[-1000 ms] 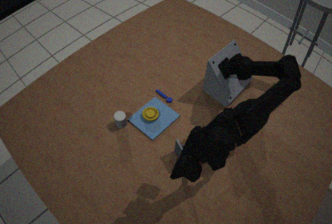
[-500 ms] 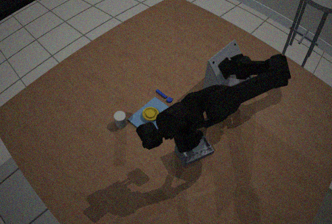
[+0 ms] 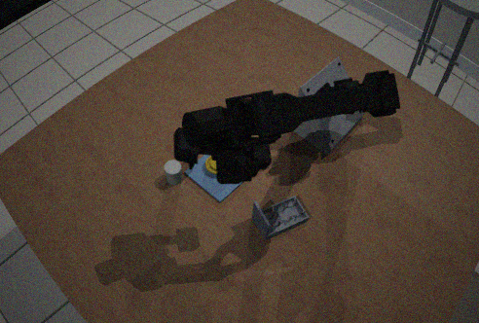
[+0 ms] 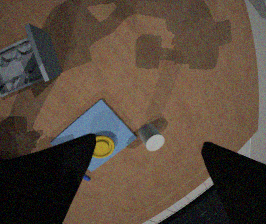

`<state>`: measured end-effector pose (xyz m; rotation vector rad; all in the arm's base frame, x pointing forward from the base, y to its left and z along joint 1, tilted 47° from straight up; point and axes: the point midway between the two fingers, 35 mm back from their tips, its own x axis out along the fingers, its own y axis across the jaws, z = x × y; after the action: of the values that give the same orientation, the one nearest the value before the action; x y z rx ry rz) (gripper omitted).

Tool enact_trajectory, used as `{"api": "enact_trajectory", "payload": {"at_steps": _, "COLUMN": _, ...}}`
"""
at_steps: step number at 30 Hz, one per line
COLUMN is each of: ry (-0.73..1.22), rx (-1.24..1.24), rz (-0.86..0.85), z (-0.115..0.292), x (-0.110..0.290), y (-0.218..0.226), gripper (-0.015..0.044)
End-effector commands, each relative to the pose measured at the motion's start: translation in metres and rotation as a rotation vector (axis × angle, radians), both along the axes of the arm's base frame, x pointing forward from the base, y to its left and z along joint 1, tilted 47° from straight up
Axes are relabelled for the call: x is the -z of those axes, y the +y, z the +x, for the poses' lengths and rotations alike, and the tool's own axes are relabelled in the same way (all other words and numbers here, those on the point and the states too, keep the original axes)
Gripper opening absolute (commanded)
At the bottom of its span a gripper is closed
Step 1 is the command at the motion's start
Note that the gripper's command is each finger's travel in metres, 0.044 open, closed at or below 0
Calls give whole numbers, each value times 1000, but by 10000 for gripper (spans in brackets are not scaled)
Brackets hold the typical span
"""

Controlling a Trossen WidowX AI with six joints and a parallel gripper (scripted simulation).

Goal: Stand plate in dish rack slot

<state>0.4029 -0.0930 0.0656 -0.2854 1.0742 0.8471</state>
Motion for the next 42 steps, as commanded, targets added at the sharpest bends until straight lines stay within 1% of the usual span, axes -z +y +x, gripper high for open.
{"api": "enact_trajectory", "payload": {"at_steps": 1, "ry": 94, "rx": 81, "rz": 55, "z": -11, "x": 14, "y": -10, "gripper": 400}}
{"api": "enact_trajectory", "payload": {"at_steps": 23, "ry": 603, "rx": 544, "rz": 362, "z": -85, "x": 71, "y": -61, "gripper": 400}}
{"api": "enact_trajectory", "payload": {"at_steps": 29, "ry": 637, "rx": 573, "rz": 384, "z": -90, "x": 74, "y": -64, "gripper": 400}}
{"api": "enact_trajectory", "payload": {"at_steps": 30, "ry": 637, "rx": 574, "rz": 384, "z": -90, "x": 76, "y": -62, "gripper": 400}}
{"api": "enact_trajectory", "payload": {"at_steps": 32, "ry": 636, "rx": 575, "rz": 383, "z": -86, "x": 93, "y": -48, "gripper": 400}}
{"api": "enact_trajectory", "payload": {"at_steps": 37, "ry": 636, "rx": 573, "rz": 387, "z": -87, "x": 148, "y": 10, "gripper": 400}}
{"api": "enact_trajectory", "payload": {"at_steps": 39, "ry": 636, "rx": 572, "rz": 389, "z": -89, "x": 155, "y": 18, "gripper": 400}}
{"api": "enact_trajectory", "payload": {"at_steps": 42, "ry": 637, "rx": 572, "rz": 389, "z": -92, "x": 153, "y": 19, "gripper": 400}}
